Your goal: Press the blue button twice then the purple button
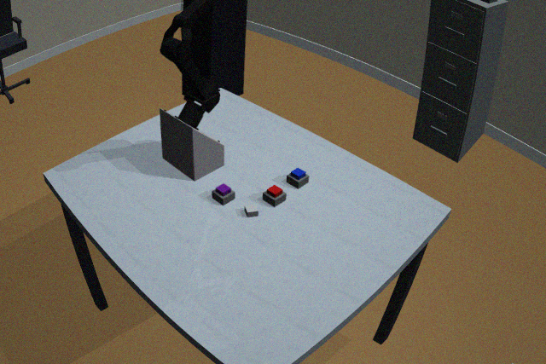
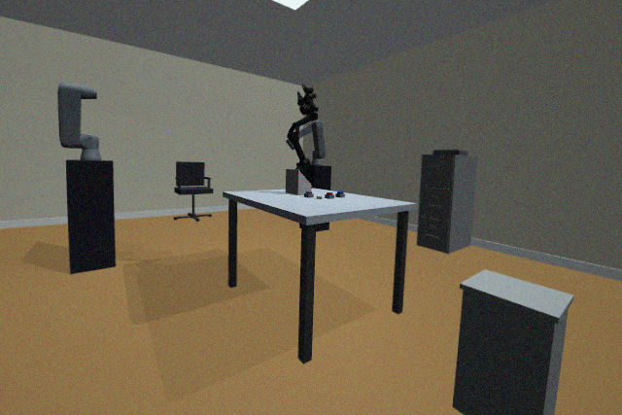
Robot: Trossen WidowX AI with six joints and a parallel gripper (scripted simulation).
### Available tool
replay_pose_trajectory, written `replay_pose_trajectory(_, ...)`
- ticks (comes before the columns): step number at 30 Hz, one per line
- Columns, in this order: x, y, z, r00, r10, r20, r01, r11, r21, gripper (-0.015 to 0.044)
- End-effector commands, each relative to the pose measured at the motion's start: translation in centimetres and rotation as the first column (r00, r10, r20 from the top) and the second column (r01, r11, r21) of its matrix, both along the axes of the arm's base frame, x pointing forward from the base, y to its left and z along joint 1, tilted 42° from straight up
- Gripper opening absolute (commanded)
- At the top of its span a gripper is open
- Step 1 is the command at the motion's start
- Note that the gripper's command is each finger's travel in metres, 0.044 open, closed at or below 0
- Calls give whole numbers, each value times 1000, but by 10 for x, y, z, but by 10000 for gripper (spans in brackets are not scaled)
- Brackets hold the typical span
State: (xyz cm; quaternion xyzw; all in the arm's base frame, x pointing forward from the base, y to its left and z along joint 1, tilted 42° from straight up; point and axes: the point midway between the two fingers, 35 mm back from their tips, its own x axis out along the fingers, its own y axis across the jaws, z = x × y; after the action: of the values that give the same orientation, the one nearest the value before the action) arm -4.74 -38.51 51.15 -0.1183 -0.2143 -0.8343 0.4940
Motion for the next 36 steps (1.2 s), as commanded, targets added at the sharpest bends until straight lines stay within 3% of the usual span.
replay_pose_trajectory(1, -3, 4, 4, 1000, -7, -3, 7, 1000, -14, 400)
replay_pose_trajectory(4, -34, 60, 49, 989, -135, -61, 123, 979, -163, 400)
replay_pose_trajectory(9, -54, 116, 83, 948, -297, -112, 257, 926, -278, 400)
replay_pose_trajectory(16, -69, 231, 128, 791, -598, -127, 481, 737, -475, 400)
replay_pose_trajectory(27, -36, 410, 146, 396, -917, 37, 690, 271, -671, 400)
replay_pose_trajectory(36, 39, 539, 113, 19, -955, 296, 699, -199, -687, 400)
